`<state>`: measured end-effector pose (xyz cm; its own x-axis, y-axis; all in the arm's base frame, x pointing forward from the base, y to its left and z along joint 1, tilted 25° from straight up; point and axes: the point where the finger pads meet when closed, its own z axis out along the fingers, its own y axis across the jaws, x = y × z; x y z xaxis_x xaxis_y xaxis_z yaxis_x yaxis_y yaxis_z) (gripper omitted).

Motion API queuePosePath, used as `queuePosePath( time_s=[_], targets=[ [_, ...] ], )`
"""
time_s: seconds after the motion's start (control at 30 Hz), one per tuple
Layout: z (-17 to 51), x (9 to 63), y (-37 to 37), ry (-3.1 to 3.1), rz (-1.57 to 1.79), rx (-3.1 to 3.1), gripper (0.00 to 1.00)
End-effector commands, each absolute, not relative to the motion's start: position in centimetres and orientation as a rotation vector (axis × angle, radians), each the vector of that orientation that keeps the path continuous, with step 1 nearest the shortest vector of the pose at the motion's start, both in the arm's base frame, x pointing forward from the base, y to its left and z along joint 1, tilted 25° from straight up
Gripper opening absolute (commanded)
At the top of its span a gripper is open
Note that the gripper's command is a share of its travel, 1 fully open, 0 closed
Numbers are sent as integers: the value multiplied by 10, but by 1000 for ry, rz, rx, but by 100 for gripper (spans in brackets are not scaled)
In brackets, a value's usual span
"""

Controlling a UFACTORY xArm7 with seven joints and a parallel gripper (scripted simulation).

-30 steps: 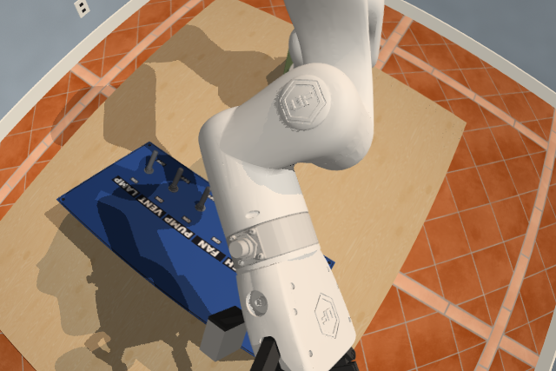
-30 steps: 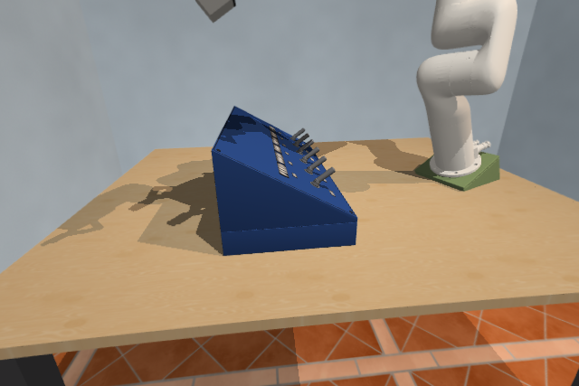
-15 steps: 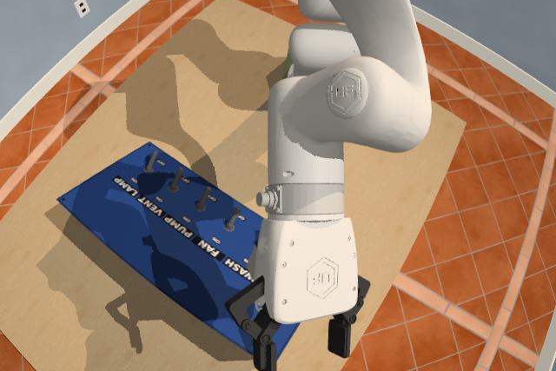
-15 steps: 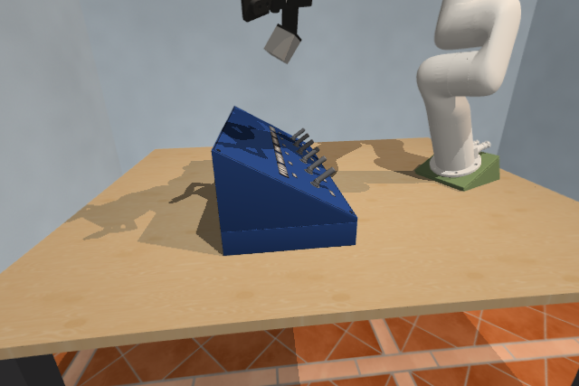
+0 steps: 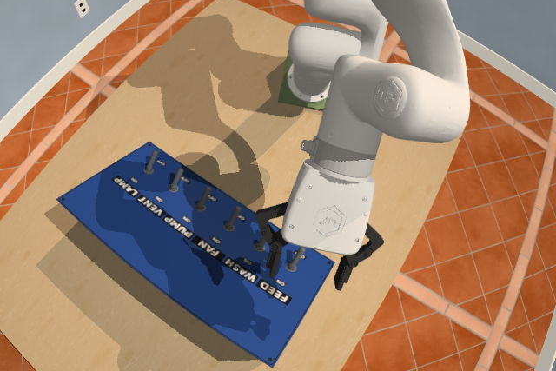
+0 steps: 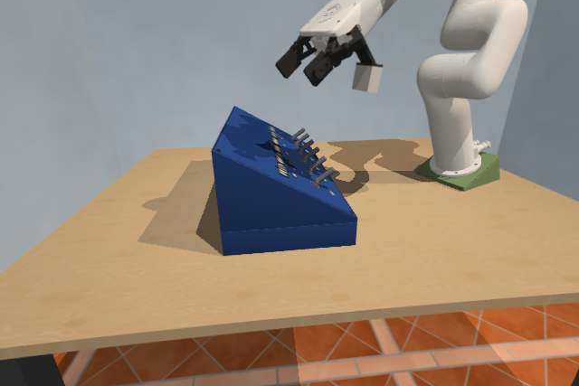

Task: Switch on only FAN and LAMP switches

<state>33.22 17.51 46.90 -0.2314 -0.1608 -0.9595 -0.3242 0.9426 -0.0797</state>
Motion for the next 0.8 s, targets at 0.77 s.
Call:
queuePosePath(
  time_s=[0.77],
  targets=[
    [361, 250, 163, 2197, 189, 56, 100]
  ],
)
